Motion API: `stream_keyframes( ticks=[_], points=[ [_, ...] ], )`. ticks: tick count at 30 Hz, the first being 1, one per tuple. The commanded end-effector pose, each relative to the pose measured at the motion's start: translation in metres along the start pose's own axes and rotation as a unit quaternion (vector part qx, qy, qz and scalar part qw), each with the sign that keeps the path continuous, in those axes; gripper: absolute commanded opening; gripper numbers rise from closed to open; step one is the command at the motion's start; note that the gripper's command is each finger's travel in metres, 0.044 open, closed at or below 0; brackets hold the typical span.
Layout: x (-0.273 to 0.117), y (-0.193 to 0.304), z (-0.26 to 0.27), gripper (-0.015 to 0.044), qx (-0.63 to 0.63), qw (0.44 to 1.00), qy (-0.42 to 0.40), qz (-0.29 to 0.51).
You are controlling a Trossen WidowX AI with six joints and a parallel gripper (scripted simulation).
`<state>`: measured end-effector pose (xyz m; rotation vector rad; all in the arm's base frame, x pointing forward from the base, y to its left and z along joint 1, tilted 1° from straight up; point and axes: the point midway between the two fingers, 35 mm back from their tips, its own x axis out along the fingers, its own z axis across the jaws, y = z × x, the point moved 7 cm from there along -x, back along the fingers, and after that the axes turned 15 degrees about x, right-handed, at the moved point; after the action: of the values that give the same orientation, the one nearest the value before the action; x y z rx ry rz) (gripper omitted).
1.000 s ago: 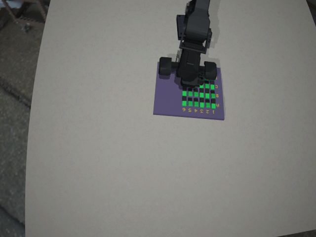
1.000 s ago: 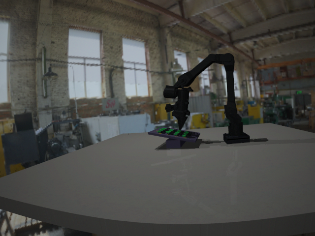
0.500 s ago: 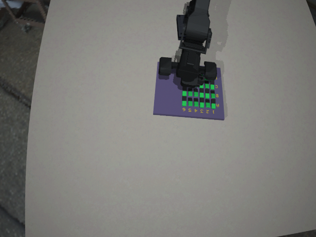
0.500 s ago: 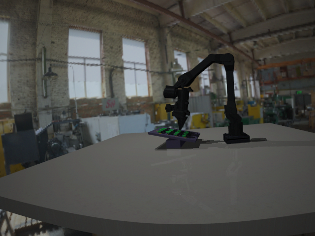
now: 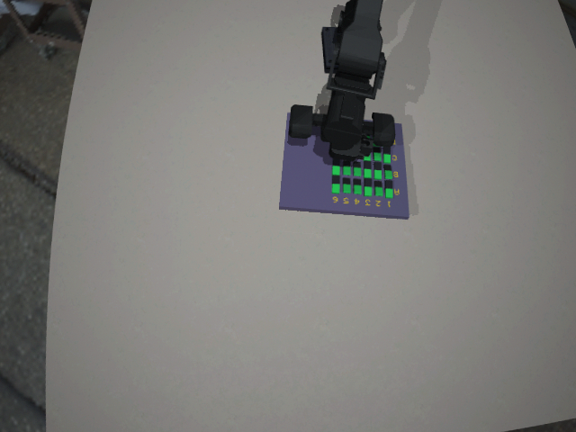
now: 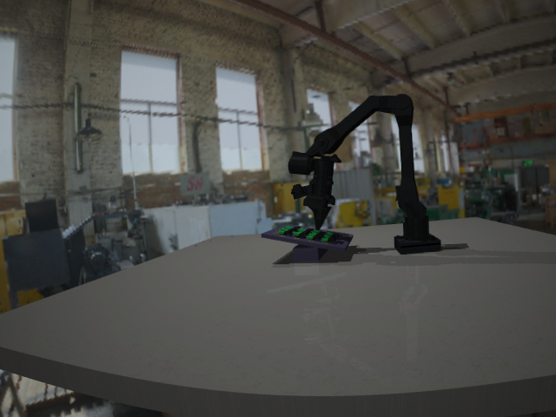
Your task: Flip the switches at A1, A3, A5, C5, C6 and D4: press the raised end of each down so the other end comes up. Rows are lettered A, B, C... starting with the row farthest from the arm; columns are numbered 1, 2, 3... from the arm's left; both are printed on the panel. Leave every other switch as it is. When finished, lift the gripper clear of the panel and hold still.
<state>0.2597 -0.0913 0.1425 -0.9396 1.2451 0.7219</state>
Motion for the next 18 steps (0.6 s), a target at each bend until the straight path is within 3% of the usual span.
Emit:
stream_keyframes(
  ticks=[1,18],
  points=[
    [0.0008,-0.0003,0.0002,0.0,-0.002,1.0,-0.001,-0.001],
    [0.0031,-0.0003,0.0002,0.0,-0.002,1.0,-0.001,-0.001]
  ],
)
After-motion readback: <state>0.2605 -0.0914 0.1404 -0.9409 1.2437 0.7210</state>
